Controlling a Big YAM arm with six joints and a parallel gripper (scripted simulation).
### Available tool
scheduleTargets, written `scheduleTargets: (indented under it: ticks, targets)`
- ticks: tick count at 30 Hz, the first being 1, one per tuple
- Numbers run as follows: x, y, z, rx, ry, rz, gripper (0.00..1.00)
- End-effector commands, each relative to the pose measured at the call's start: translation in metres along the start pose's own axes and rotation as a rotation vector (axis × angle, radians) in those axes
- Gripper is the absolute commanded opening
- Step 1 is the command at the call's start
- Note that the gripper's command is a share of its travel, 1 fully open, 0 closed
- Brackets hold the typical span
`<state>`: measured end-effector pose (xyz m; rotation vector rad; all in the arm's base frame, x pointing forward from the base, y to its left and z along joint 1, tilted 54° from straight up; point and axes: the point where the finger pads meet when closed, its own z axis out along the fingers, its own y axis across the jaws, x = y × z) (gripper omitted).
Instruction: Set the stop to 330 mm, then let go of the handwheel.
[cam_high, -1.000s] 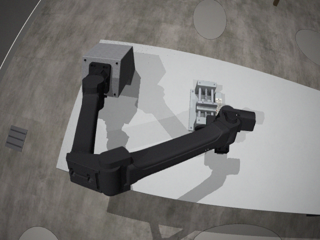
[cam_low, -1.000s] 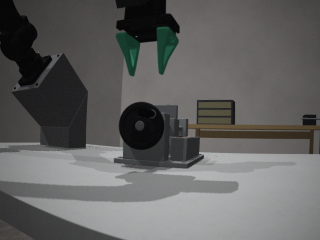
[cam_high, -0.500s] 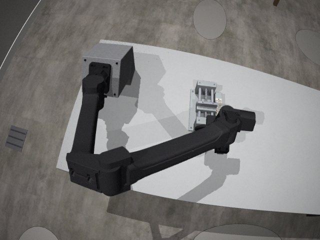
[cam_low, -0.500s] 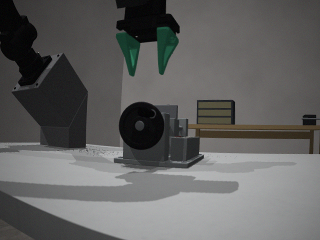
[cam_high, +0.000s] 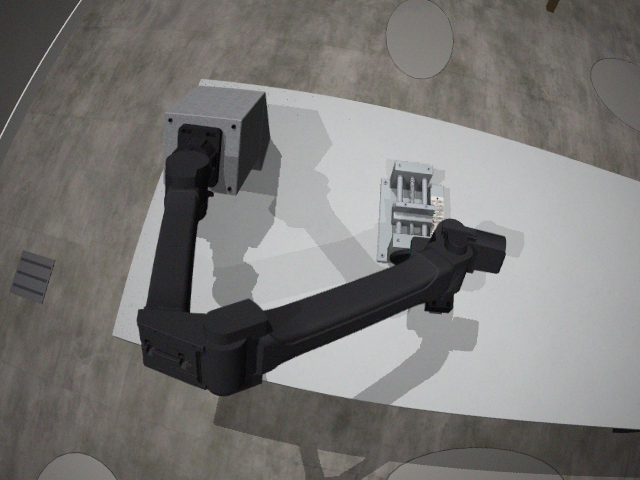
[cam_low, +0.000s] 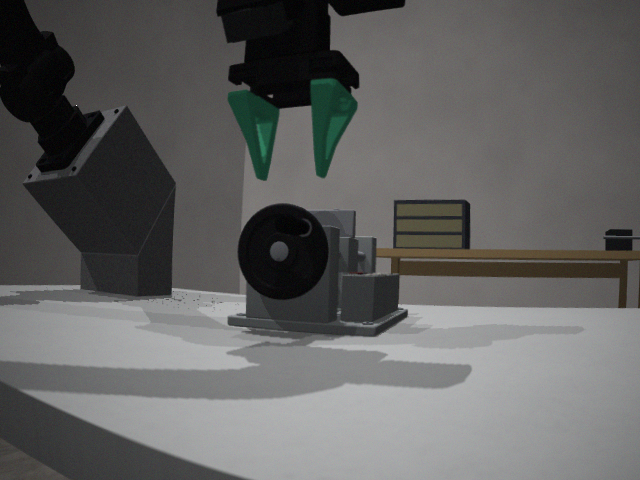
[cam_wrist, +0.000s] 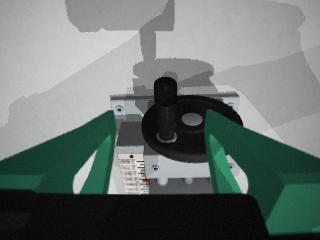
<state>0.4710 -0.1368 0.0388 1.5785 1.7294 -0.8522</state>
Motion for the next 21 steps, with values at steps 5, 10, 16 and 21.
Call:
scheduleTargets:
  ticks: [5, 10, 16, 21]
  targets:
    - [0.005, -0.005, 0.029, 0.017, 0.001, -0.034, 0.53]
    - [0.005, -0.005, 0.044, 0.017, 0.001, -0.034, 0.53]
    - [0.005, -0.005, 0.052, 0.017, 0.001, -0.035, 0.53]
    - [0.01, -0.002, 0.045, 0.001, -0.001, -0.046, 0.53]
